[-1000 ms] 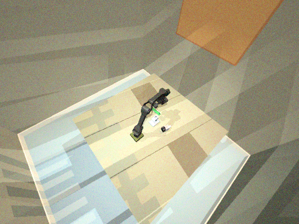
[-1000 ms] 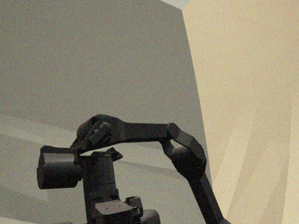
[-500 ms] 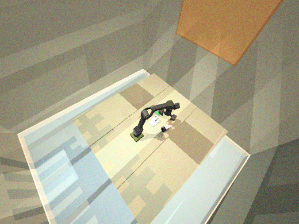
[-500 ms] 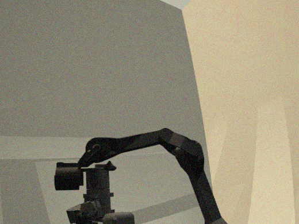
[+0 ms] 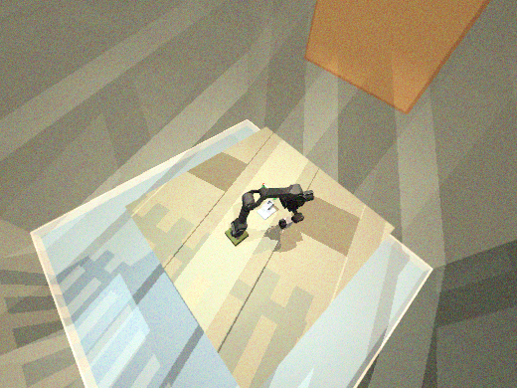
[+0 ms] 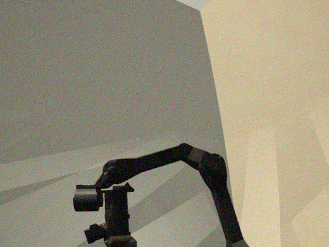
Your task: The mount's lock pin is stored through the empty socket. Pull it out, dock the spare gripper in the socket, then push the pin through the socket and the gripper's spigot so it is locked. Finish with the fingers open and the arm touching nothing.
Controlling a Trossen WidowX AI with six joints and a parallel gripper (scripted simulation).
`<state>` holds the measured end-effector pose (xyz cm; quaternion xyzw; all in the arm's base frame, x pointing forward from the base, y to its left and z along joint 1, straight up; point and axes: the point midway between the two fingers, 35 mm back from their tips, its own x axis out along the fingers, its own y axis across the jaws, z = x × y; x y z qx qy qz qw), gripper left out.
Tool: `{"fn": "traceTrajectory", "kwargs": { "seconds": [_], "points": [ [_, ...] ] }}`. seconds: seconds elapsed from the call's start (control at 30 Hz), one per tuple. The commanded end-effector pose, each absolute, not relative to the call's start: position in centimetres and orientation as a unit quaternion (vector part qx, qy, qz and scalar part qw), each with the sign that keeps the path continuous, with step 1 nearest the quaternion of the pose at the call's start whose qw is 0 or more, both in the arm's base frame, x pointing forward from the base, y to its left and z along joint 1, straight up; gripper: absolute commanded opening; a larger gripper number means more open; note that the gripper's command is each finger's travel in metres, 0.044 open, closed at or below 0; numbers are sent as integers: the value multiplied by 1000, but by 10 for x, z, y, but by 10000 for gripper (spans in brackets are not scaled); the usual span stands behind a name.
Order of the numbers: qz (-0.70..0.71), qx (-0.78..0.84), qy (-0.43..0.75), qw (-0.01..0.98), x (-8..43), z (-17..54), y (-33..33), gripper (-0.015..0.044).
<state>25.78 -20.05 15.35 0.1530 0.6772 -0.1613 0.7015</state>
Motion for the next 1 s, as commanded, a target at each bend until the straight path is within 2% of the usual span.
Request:
{"fn": "traceTrajectory", "kwargs": {
  "seconds": [0.0,0.43,0.97],
  "points": [
    [-169,159,678,697,255,149,-202,440],
    [-169,159,678,697,259,85,-202,440],
    [-169,159,678,697,261,62,-203,440]
  ]
}}
